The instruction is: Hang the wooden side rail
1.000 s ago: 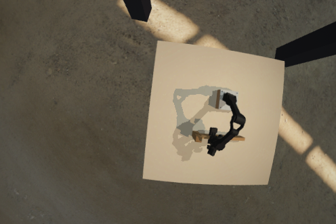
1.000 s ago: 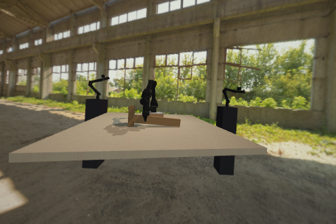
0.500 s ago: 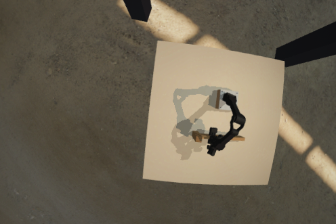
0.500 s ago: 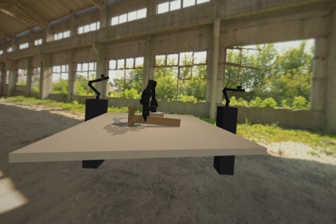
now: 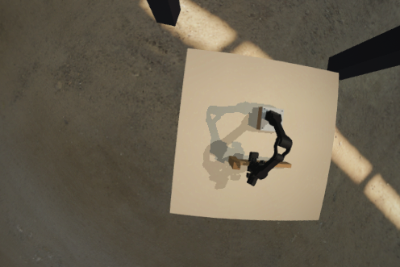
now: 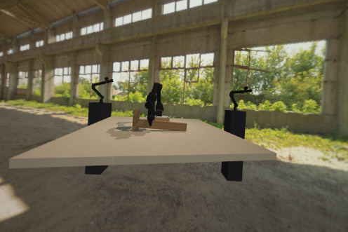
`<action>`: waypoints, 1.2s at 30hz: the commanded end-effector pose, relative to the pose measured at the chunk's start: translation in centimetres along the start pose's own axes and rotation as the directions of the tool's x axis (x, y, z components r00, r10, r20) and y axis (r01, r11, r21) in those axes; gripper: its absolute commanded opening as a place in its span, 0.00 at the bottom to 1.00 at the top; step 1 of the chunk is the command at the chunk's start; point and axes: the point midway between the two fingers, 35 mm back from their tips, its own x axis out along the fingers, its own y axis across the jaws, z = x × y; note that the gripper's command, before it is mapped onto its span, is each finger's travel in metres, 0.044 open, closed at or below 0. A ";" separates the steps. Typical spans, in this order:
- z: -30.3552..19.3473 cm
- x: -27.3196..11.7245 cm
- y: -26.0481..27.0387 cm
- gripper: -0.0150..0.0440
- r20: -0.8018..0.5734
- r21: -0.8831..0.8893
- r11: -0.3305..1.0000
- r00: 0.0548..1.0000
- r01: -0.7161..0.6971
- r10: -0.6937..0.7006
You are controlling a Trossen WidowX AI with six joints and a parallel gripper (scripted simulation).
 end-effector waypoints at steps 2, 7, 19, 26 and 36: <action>-0.1 0.1 0.0 0.25 -0.006 0.001 1.000 1.000 0.002 -0.002; -0.1 0.1 0.0 0.25 -0.006 0.001 1.000 1.000 0.002 -0.002; -0.1 0.3 0.0 0.25 -0.006 0.001 1.000 1.000 0.002 -0.002; -0.1 0.5 0.0 0.25 -0.006 0.001 1.000 1.000 0.002 -0.002; -0.1 0.6 0.0 0.25 -0.006 0.001 1.000 1.000 0.002 -0.002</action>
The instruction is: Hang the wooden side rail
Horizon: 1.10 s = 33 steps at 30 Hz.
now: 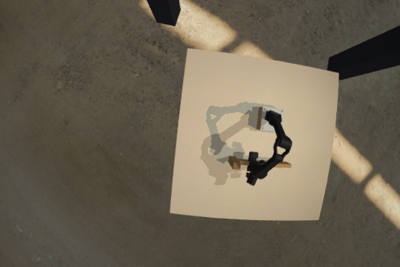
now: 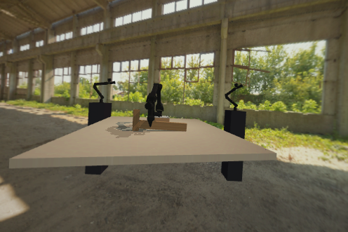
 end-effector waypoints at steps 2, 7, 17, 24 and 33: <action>-0.1 0.1 0.0 0.25 -0.005 0.001 1.000 1.000 0.001 -0.001; -0.1 0.1 0.0 0.25 -0.005 0.001 1.000 1.000 0.001 -0.001; -0.1 0.3 0.0 0.25 -0.005 0.001 1.000 1.000 0.001 -0.001; -0.1 0.4 0.0 0.25 -0.005 0.001 1.000 1.000 0.001 -0.001; 0.0 0.3 0.1 0.61 0.001 0.000 1.000 1.000 -0.003 0.003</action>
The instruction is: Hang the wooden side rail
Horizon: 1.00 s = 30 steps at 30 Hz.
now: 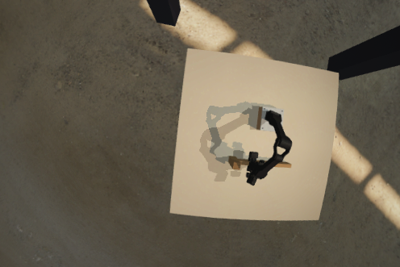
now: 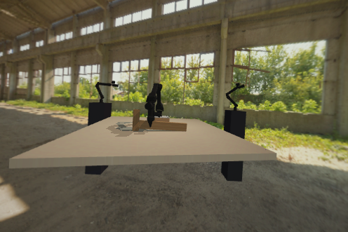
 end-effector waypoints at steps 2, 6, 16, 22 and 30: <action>0.0 0.0 0.0 0.70 0.000 0.000 1.000 1.000 0.000 0.000; 0.0 -0.5 0.0 0.88 -0.001 0.000 1.000 1.000 0.001 -0.001; 0.0 -4.0 0.0 1.00 -0.006 0.001 1.000 1.000 0.004 -0.004; 2.3 -4.0 0.0 1.00 -0.004 0.001 1.000 1.000 0.004 -0.004; 2.9 -3.8 -0.2 1.00 -0.002 -0.008 1.000 1.000 0.000 0.000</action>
